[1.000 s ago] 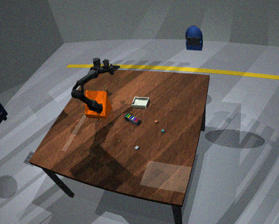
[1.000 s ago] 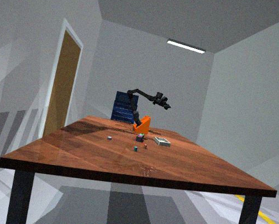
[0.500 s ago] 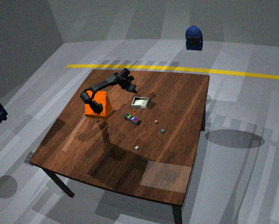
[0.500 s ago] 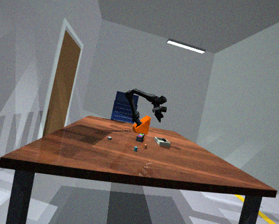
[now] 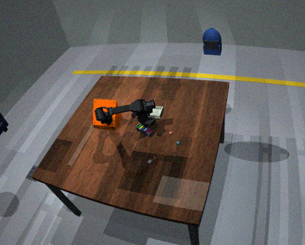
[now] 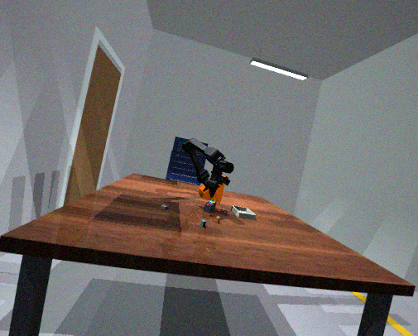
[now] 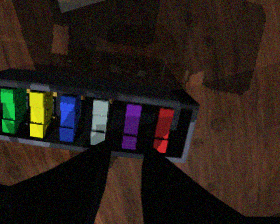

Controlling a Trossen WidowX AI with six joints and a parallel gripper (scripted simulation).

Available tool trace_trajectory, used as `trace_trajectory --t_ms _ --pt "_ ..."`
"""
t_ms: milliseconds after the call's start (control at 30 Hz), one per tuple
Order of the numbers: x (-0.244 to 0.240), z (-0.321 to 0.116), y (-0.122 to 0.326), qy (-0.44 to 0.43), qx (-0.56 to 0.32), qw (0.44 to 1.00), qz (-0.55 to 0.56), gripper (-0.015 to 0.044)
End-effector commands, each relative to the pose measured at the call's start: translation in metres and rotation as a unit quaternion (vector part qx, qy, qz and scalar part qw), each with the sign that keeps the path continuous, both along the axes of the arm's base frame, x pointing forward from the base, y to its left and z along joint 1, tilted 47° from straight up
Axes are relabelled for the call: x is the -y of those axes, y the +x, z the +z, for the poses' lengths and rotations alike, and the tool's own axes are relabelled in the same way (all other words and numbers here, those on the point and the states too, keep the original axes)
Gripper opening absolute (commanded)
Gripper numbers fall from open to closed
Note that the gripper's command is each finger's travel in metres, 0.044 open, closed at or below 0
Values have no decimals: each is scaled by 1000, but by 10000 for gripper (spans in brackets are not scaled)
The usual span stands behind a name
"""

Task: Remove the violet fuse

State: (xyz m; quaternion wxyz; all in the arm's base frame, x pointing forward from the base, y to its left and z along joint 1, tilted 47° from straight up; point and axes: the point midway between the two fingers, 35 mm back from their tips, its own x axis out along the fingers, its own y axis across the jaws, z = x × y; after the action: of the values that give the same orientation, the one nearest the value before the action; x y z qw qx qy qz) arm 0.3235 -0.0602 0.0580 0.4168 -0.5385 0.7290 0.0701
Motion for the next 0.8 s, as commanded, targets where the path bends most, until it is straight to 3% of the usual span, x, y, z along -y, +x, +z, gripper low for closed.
trace_trajectory --t_ms 0,767 --pt "3 1 -1 3 -18 1000 1 74" --pt "17 -12 -1 3 -18 1000 1 74"
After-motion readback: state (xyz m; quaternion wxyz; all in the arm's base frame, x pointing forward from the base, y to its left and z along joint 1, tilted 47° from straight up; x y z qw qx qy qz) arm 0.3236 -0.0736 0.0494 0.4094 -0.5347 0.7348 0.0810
